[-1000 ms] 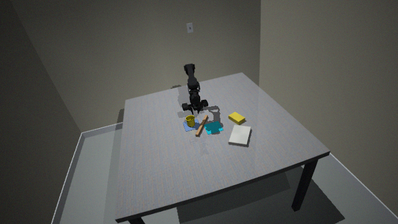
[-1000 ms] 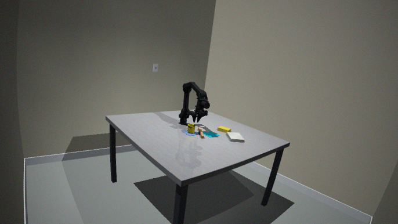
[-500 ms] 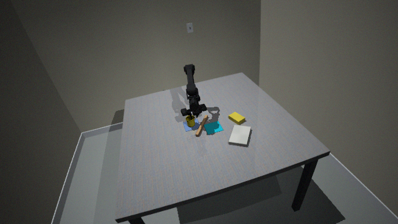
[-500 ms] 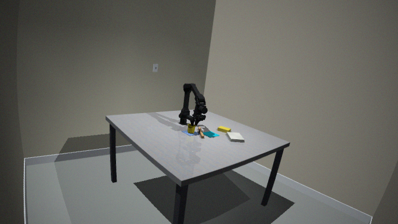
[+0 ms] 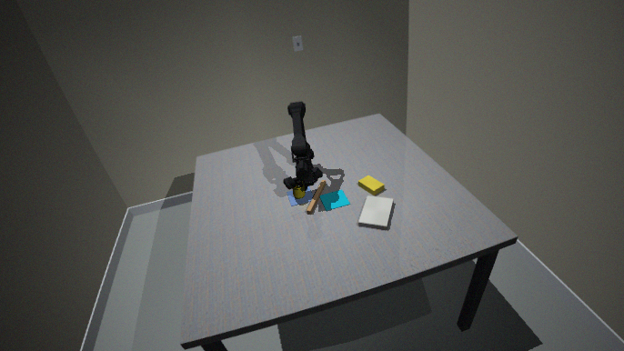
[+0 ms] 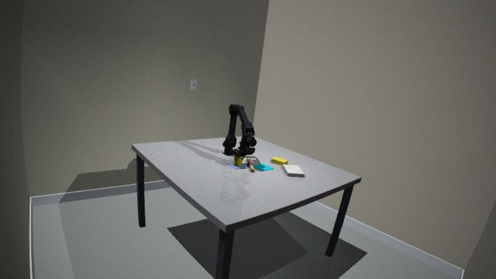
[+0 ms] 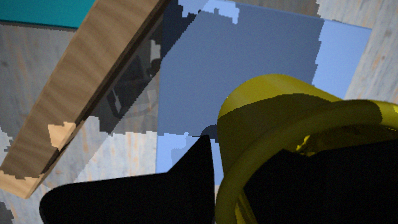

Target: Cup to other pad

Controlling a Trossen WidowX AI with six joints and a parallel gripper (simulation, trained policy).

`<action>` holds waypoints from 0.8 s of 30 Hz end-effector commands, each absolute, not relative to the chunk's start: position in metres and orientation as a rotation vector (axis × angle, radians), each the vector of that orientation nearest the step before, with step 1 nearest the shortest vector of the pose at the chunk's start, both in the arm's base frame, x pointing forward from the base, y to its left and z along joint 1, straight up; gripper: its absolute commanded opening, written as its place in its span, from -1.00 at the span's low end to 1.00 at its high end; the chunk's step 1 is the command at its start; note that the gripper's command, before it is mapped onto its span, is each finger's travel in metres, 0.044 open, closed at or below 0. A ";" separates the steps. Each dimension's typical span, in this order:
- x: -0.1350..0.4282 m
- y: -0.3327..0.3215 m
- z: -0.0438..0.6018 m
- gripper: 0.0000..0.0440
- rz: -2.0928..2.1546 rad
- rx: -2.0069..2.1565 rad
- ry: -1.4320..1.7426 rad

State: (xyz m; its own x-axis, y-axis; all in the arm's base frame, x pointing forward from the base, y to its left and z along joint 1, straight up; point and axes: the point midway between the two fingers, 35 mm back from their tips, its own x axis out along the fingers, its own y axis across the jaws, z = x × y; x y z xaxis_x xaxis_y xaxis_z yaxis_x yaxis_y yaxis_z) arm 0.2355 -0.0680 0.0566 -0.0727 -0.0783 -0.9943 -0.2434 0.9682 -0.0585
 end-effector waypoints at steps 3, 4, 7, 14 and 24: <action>0.241 -0.071 0.058 -0.99 0.191 -0.305 1.624; 0.242 -0.072 0.059 -0.99 0.197 -0.312 1.619; 0.247 -0.072 0.064 -0.94 0.212 -0.327 1.607; 0.258 -0.070 0.080 -0.88 0.235 -0.345 1.579; 0.279 -0.061 0.104 -0.88 0.250 -0.364 1.526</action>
